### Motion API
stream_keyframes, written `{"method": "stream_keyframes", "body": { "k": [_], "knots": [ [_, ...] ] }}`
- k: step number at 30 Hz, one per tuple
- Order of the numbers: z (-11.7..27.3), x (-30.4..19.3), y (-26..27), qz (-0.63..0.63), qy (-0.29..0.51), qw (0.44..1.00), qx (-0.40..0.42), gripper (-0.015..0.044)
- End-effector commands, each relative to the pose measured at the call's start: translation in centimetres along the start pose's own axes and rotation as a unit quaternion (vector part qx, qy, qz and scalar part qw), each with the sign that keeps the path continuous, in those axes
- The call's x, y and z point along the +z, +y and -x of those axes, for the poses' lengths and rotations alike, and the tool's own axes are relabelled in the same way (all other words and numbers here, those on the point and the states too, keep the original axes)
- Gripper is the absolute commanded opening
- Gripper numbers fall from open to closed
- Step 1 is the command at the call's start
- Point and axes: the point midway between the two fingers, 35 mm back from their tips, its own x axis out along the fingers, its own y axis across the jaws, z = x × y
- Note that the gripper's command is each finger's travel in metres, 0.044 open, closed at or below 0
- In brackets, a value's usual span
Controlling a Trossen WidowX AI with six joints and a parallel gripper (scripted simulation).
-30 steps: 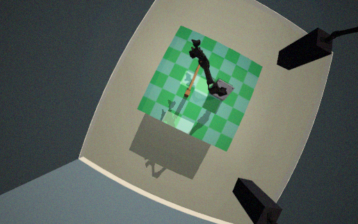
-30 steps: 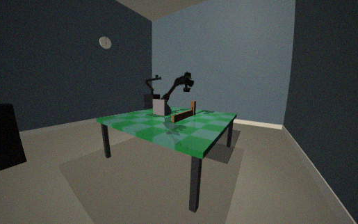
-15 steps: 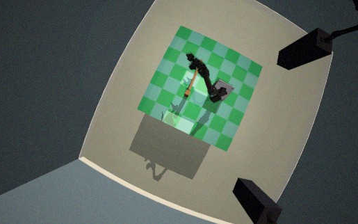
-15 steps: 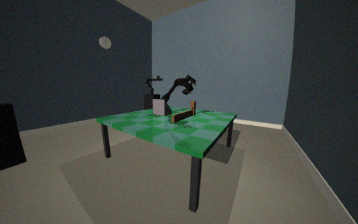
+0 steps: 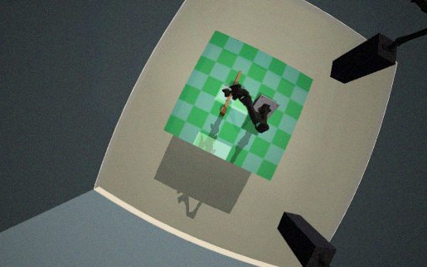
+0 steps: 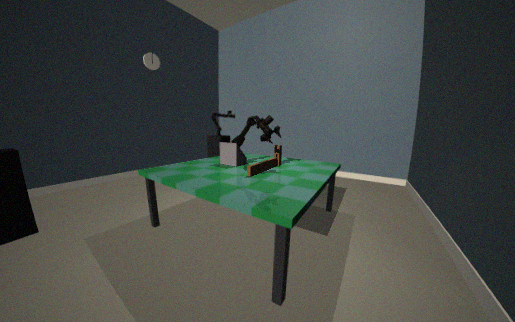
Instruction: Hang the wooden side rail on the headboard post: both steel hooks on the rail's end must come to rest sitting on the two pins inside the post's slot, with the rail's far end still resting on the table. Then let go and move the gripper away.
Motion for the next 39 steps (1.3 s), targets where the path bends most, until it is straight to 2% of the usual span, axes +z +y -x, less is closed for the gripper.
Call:
{"method": "stream_keyframes", "body": {
  "k": [1,10,16,39],
  "knots": [
    [1.0,4.8,0.6,0.091,-0.06,0.994,-0.013,0.044],
    [3.8,13.0,2.1,0.29,-0.155,0.941,-0.081,0.044],
    [5.7,17.9,2.2,0.425,-0.195,0.869,-0.162,0.044],
    [5.8,18.0,2.2,0.429,-0.196,0.866,-0.165,0.044]
  ]
}}
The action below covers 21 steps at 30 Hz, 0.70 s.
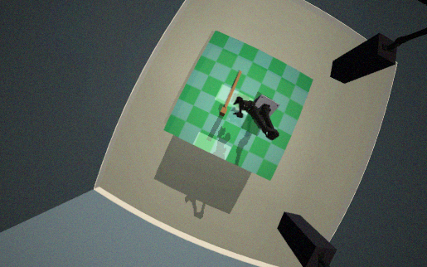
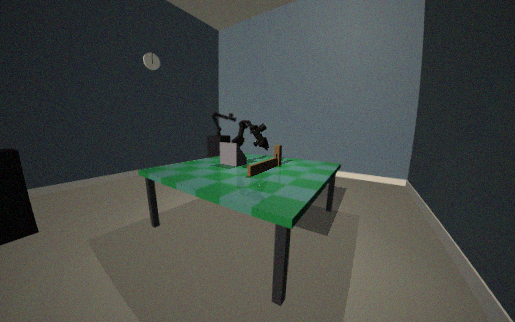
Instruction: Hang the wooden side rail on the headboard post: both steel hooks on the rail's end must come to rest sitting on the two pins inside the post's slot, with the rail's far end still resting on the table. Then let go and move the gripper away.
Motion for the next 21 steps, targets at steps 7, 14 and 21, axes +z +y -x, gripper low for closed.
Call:
{"method": "stream_keyframes", "body": {
  "k": [7,14,21],
  "knots": [
    [0.8,0.0,2.4,-0.038,0.014,0.999,0.033,0.044],
    [1.0,-0.5,3.0,-0.192,0.012,0.981,0.041,0.044],
    [0.8,-1.0,3.4,-0.427,0.005,0.903,0.052,0.044]
  ]
}}
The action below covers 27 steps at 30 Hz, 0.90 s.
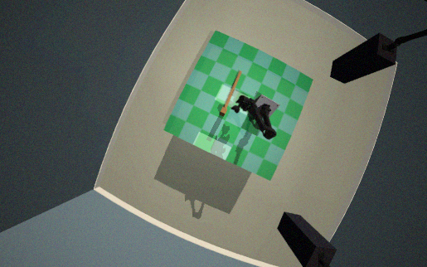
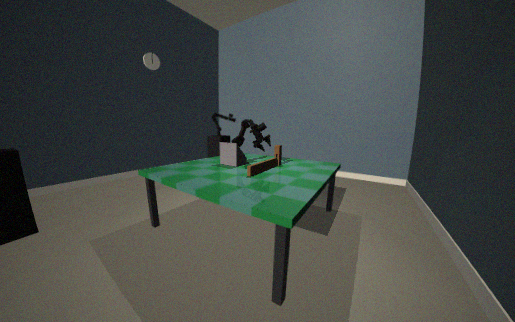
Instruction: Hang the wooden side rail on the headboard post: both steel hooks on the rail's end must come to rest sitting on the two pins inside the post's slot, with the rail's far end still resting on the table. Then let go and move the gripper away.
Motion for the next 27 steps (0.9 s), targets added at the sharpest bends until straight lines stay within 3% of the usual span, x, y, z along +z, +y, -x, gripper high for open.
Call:
{"method": "stream_keyframes", "body": {
  "k": [1,7,13,20,27],
  "knots": [
    [-0.1,-0.6,0.0,-0.162,-0.004,0.987,0.014,0.044],
    [-0.3,-1.1,0.0,-0.367,-0.008,0.93,0.033,0.044],
    [-0.4,-1.6,0.0,-0.555,-0.006,0.83,0.054,0.044],
    [-0.4,-2.1,0.0,-0.743,0.003,0.665,0.073,0.044],
    [-0.4,-2.5,0.0,-0.883,0.022,0.459,0.09,0.044]
  ]
}}
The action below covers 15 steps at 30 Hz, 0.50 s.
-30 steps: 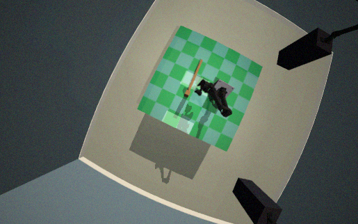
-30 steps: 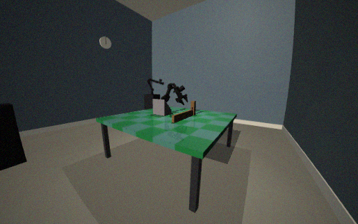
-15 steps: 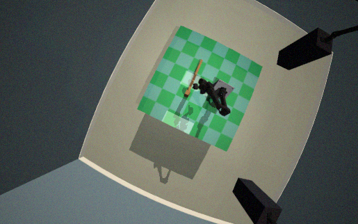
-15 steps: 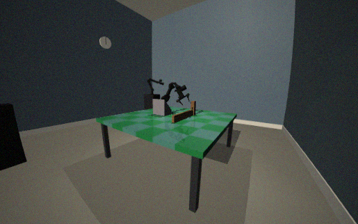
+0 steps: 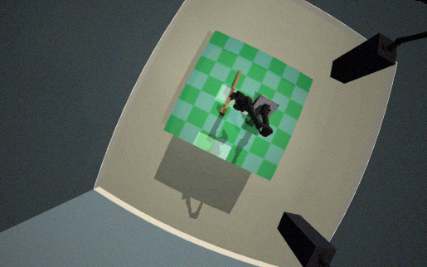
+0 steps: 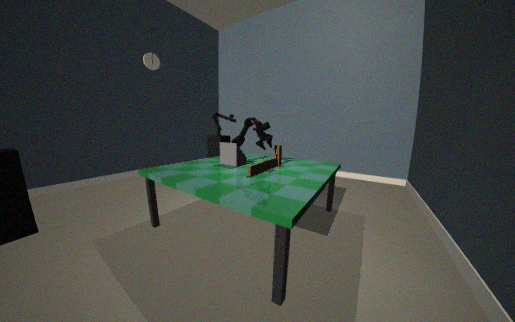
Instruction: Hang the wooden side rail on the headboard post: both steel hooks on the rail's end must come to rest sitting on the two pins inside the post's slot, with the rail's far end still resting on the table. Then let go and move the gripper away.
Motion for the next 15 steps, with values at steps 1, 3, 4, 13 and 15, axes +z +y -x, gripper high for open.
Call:
{"method": "stream_keyframes", "body": {
  "k": [1,3,4,13,15],
  "knots": [
    [0.1,0.2,-0.9,-0.323,0.023,0.946,0.014,0.044],
    [0.1,0.3,-1.0,-0.389,0.028,0.921,0.016,0.044],
    [0.2,0.3,-1.0,-0.421,0.031,0.906,0.018,0.044],
    [0.6,1.0,-2.8,-0.613,0.043,0.789,0.0,0.044],
    [0.6,1.1,-2.8,-0.656,0.048,0.753,0.003,0.044]
  ]
}}
